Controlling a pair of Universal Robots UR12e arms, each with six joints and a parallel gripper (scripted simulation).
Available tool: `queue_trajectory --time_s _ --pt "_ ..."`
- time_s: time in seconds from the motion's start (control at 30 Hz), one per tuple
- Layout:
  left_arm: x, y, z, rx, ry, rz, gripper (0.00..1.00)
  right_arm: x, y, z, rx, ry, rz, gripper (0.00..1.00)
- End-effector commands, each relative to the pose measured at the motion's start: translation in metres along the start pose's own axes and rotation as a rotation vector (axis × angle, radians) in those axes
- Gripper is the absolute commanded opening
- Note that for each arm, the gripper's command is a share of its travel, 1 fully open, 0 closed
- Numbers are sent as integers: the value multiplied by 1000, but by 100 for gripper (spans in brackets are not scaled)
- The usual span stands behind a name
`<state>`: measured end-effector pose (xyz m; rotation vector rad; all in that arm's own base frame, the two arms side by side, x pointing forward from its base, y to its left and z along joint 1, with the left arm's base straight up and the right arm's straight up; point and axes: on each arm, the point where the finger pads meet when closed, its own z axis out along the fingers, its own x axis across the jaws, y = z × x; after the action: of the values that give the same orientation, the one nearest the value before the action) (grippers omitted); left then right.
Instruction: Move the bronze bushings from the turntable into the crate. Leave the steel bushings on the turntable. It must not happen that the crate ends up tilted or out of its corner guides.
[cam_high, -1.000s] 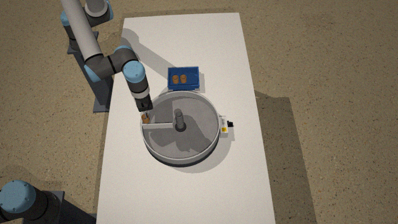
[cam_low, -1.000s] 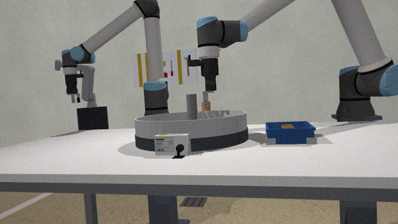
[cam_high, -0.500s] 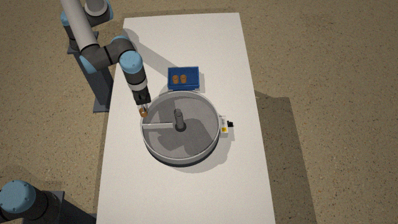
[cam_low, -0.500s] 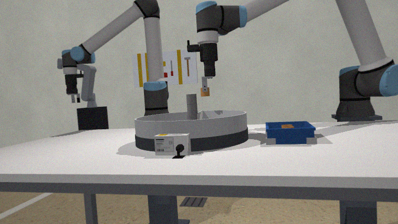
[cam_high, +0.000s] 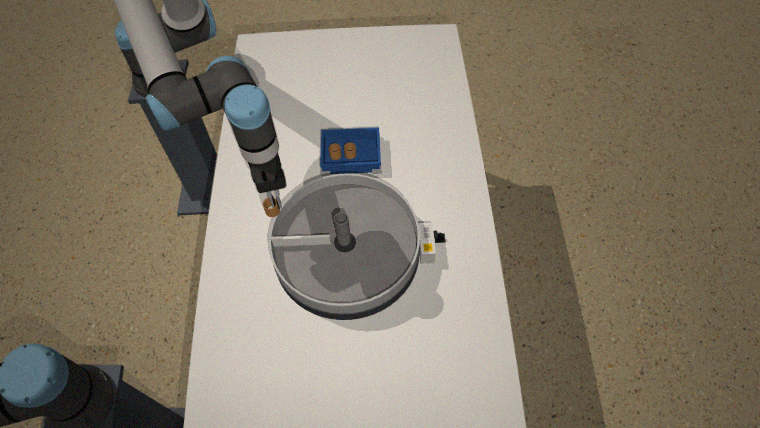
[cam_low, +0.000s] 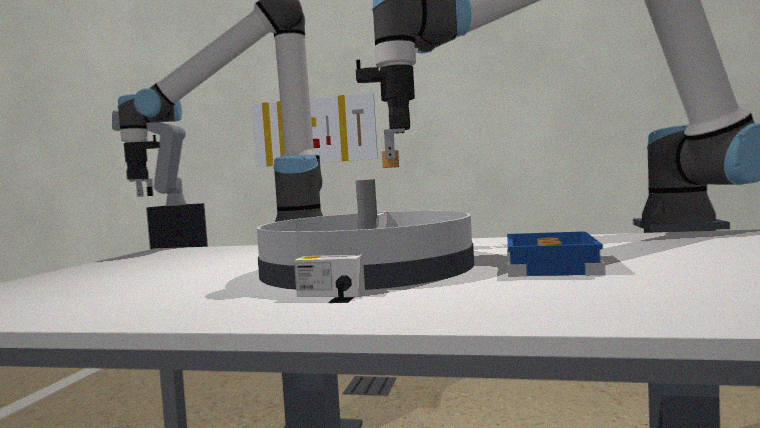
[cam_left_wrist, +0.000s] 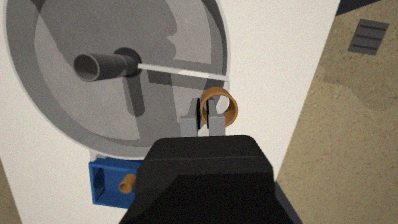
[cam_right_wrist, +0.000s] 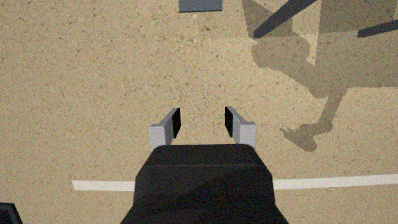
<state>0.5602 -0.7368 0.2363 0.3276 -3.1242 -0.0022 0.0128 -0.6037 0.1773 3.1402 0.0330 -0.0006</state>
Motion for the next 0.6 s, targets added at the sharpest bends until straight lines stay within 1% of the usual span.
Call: queue_trajectory --time_s 0.0,0.57 --pt "1 -3 -11 8 -1 1 0 1 0 0 1 0 -1 100" --pt "1 -2 -9 5 -1 1 0 1 0 0 1 0 -1 100"
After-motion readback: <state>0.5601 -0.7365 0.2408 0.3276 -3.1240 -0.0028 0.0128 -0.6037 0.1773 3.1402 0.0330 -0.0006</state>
